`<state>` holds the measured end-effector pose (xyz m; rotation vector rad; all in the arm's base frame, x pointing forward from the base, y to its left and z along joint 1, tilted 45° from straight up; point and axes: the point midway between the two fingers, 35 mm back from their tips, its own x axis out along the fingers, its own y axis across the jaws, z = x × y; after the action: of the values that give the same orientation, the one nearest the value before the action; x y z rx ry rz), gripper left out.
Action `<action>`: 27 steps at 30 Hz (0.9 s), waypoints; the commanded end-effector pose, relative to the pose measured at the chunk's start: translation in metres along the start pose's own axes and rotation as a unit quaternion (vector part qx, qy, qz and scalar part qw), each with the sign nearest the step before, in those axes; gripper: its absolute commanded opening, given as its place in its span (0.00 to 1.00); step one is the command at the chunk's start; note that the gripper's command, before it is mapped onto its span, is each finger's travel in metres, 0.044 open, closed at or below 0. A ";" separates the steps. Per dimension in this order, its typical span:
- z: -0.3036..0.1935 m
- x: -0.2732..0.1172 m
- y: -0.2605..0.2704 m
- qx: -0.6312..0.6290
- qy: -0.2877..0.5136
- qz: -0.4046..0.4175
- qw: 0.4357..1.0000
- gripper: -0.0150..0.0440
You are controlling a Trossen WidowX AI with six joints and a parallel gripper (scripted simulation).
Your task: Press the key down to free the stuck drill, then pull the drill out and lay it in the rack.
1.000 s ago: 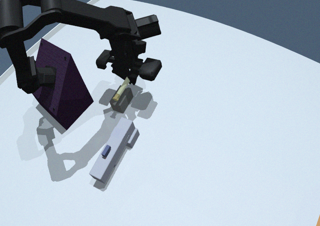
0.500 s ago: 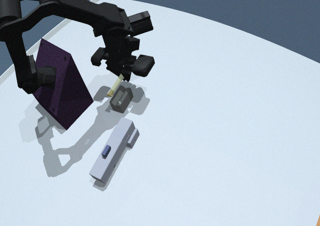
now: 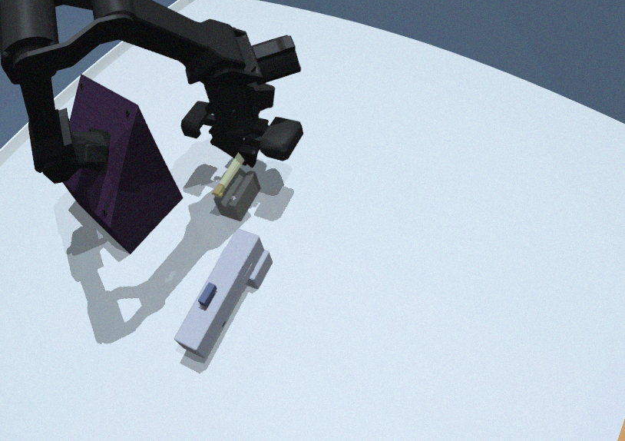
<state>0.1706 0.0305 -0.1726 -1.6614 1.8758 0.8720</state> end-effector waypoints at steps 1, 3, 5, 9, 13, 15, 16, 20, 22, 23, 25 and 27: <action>0.000 0.003 0.000 -0.002 0.001 -0.003 1.000 0.25; 0.000 0.005 0.000 -0.002 0.001 -0.003 1.000 0.25; 0.000 0.007 0.000 -0.002 0.001 -0.003 1.000 0.25; 0.000 0.013 0.000 -0.002 0.001 -0.003 1.000 0.25; 0.000 0.018 0.000 -0.002 0.002 -0.003 1.000 0.25; 0.000 0.020 0.000 -0.002 0.002 -0.003 1.000 0.25; 0.000 0.021 0.000 -0.002 0.002 -0.003 1.000 0.25; 0.000 0.026 0.000 -0.002 0.002 -0.003 1.000 0.25; 0.000 0.029 -0.001 -0.002 0.002 -0.003 1.000 0.25; 0.000 0.030 -0.001 -0.002 0.002 -0.003 1.000 0.25; 0.000 0.031 -0.001 -0.002 0.002 -0.003 1.000 0.25; 0.000 0.033 -0.001 -0.002 0.002 -0.003 1.000 0.25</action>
<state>0.1680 0.0145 -0.1923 -1.6692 1.8633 0.8775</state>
